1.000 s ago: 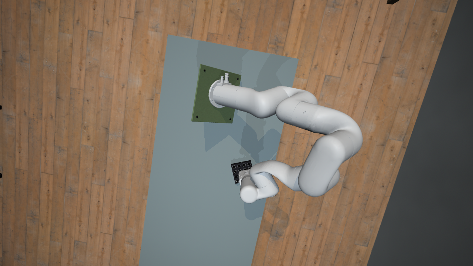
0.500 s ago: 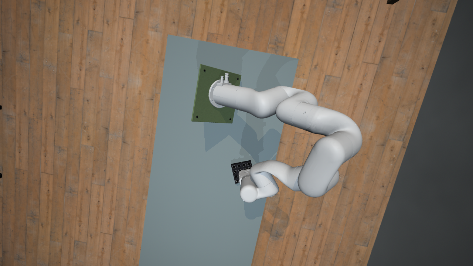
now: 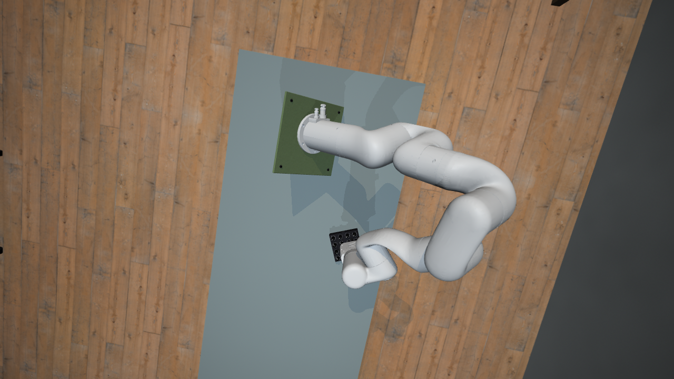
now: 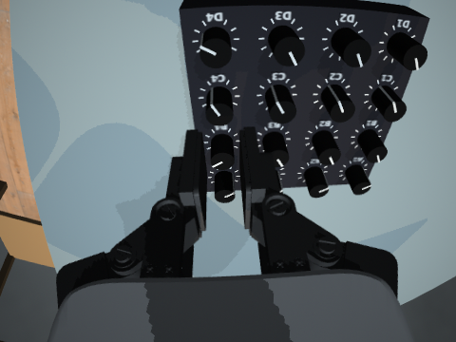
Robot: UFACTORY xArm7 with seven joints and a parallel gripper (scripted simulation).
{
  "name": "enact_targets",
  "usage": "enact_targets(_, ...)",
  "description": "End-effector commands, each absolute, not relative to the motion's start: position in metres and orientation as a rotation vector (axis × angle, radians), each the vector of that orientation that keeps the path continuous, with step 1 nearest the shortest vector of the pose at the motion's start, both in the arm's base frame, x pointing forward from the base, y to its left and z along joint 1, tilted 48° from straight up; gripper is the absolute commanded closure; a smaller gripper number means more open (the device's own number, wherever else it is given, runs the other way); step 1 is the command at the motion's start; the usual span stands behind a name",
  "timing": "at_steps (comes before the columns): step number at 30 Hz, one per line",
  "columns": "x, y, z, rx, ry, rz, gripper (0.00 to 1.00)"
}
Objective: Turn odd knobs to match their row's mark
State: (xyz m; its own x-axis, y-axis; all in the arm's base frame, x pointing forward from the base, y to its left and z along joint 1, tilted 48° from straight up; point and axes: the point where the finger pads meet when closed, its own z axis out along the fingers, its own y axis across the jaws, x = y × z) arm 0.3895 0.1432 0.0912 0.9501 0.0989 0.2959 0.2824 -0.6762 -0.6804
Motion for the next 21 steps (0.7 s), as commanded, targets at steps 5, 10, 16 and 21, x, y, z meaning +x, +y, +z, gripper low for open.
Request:
enact_targets(5,0.3906,0.142,0.0919,-2.31,-0.265,-0.304,0.81)
enact_targets(10,0.3906,0.142,0.0919,-2.31,-0.265,-0.304,0.81)
enact_targets(16,0.3906,0.142,0.0919,-2.31,-0.265,-0.304,0.81)
enact_targets(21,0.3906,0.142,0.0919,-2.31,-0.265,-0.304,0.92)
